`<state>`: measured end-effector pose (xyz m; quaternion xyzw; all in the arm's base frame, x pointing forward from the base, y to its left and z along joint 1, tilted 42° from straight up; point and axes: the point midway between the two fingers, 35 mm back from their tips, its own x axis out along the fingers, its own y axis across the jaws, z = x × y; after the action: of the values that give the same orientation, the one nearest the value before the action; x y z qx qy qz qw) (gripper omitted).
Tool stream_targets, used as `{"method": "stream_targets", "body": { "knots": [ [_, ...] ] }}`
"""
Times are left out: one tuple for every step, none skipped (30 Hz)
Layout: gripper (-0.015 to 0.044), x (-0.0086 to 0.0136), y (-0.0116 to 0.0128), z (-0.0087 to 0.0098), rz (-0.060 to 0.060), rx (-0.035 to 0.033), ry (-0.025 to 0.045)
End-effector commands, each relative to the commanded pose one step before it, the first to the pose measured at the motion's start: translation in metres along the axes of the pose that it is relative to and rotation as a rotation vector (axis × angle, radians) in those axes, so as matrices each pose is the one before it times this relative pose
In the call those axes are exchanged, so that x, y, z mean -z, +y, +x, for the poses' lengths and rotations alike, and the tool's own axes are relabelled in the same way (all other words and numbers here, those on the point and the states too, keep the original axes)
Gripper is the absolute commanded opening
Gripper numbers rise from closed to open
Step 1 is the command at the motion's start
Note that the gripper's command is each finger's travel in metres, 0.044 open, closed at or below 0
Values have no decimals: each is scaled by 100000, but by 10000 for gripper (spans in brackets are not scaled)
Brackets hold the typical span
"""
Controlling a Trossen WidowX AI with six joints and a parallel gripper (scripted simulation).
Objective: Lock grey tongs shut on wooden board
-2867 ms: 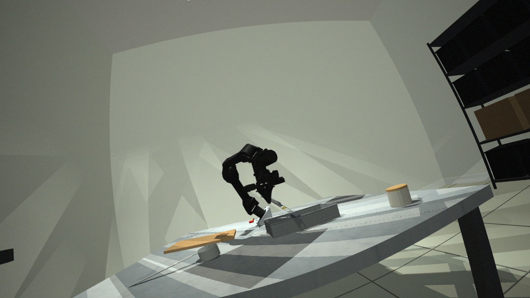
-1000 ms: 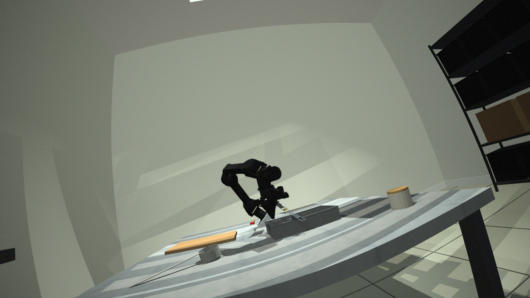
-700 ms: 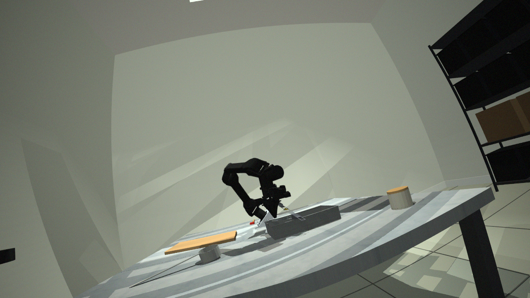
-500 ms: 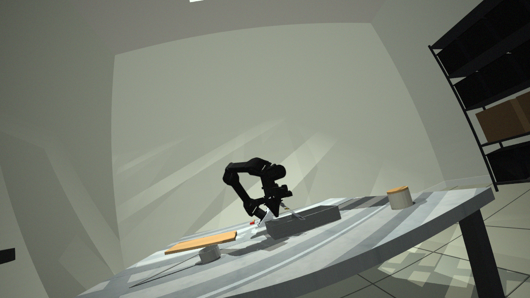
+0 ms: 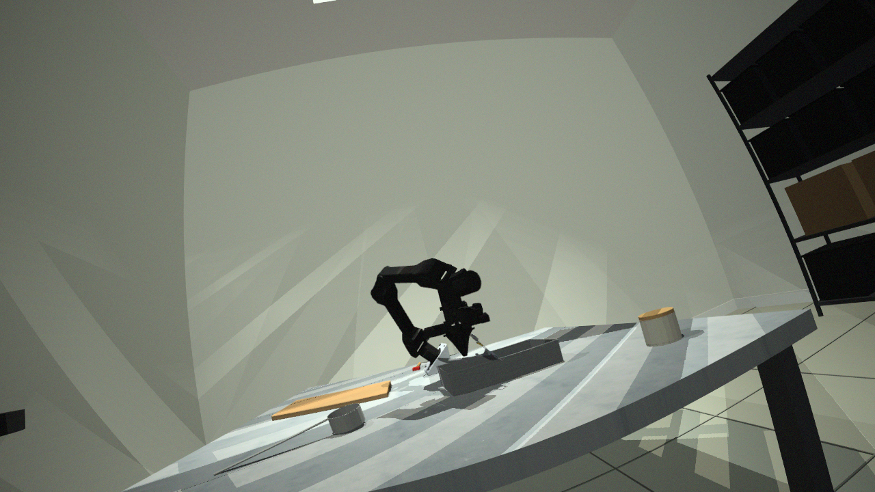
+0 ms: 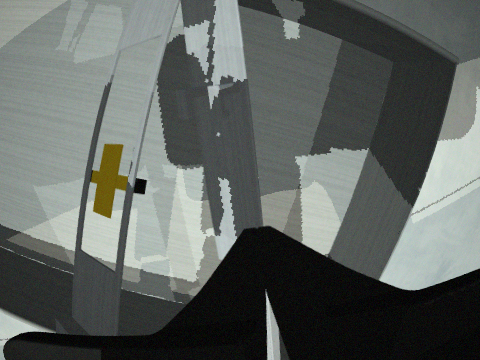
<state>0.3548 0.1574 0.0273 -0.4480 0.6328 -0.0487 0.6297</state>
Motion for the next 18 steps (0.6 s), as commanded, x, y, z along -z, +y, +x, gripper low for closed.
{"method": "stream_targets", "body": {
  "knots": [
    [-150,76,858,249,224,-297,683],
    [-150,6,169,1,0,-3,2],
    [-150,7,169,1,0,-3,3],
    [-150,8,168,2,0,-2,3],
    [-150,8,168,2,1,-1,3],
    [-150,9,168,2,1,0,4],
    [-150,10,168,2,1,1,4],
    [-150,11,168,2,1,1,5],
    [-150,12,167,2,1,2,5],
    [-150,12,167,3,2,3,5],
    [-150,13,167,3,2,4,6],
    [-150,14,167,3,2,5,6],
    [-150,15,167,3,2,6,6],
    [-150,15,166,3,2,6,7],
    [-150,16,166,4,3,7,7],
    [-150,17,166,4,3,8,7],
    [-150,18,166,4,3,9,8],
    [-150,15,135,3,3,8,7]
  ]
}}
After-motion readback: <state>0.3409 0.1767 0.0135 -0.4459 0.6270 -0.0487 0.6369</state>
